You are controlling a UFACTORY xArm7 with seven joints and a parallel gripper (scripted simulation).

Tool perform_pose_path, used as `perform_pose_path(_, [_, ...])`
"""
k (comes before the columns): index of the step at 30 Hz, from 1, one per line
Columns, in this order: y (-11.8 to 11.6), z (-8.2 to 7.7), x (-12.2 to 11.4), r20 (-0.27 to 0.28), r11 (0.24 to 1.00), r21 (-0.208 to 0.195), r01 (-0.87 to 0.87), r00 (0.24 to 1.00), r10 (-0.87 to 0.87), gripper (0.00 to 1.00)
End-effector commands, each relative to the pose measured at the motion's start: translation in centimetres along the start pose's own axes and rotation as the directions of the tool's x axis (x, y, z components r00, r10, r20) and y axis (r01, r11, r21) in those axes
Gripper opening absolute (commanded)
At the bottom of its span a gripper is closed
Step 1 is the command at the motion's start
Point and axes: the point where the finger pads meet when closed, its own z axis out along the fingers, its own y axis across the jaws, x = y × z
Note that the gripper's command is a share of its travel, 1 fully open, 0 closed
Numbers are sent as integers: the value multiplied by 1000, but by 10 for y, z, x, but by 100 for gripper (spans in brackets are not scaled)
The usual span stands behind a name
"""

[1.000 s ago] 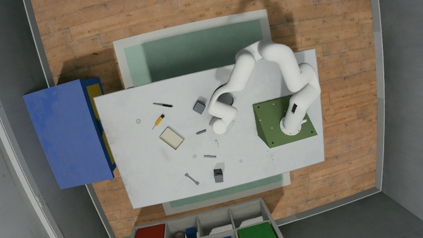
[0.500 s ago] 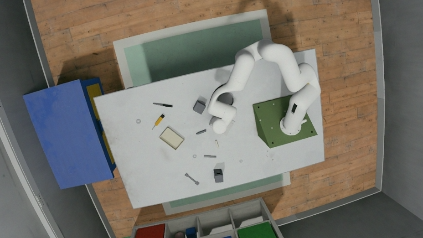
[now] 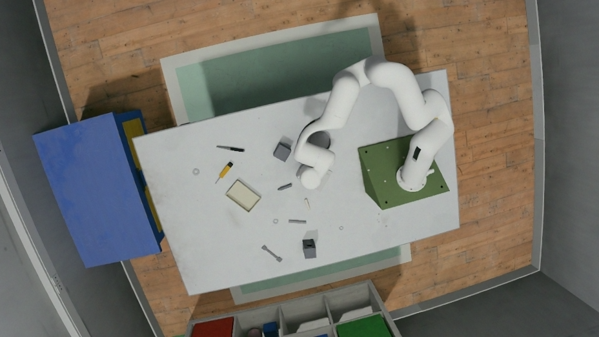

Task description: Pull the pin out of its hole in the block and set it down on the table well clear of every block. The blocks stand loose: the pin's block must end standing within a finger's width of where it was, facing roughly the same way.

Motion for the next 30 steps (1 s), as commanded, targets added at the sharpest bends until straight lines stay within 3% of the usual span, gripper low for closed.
perform_pose_path(1, [2,-2,-1,4,1000,-5,1,1000,-1,0])
perform_pose_path(30, [2,4,-1,3,1000,-4,1,1000,-1,0])
